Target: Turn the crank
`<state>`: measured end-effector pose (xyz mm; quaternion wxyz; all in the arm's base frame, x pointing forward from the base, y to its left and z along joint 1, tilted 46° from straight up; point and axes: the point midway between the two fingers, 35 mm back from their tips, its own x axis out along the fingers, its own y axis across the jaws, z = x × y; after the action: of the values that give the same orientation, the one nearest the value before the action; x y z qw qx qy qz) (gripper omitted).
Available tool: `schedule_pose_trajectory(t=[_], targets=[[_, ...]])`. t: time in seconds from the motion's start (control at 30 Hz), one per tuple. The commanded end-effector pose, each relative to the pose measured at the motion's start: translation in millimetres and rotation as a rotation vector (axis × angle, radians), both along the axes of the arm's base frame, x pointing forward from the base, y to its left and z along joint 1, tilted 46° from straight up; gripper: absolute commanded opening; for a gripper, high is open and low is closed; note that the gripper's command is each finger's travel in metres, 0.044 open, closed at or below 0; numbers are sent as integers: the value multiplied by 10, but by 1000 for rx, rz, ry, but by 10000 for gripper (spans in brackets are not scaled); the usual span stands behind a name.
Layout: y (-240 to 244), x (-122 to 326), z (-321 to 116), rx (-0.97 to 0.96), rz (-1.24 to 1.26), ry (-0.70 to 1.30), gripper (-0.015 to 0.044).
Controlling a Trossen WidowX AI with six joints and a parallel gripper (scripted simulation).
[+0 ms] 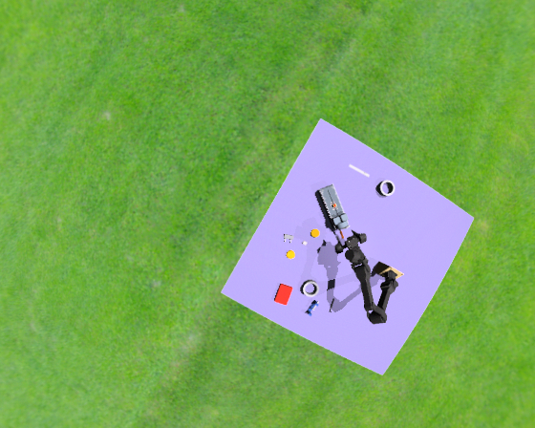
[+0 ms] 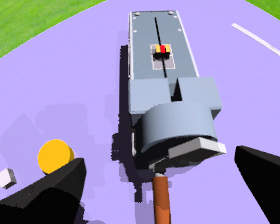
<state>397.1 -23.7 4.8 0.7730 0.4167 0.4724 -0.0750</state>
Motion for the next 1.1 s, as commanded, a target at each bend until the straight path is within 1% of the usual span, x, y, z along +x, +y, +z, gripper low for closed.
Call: schedule_pose_trajectory(t=[0.0,0.13,1.07], targets=[[175,-61,-204,1,-5,13,440],[322,-110,-335,3,-6,12,440],[614,-139,-626,3,-4,13,440]])
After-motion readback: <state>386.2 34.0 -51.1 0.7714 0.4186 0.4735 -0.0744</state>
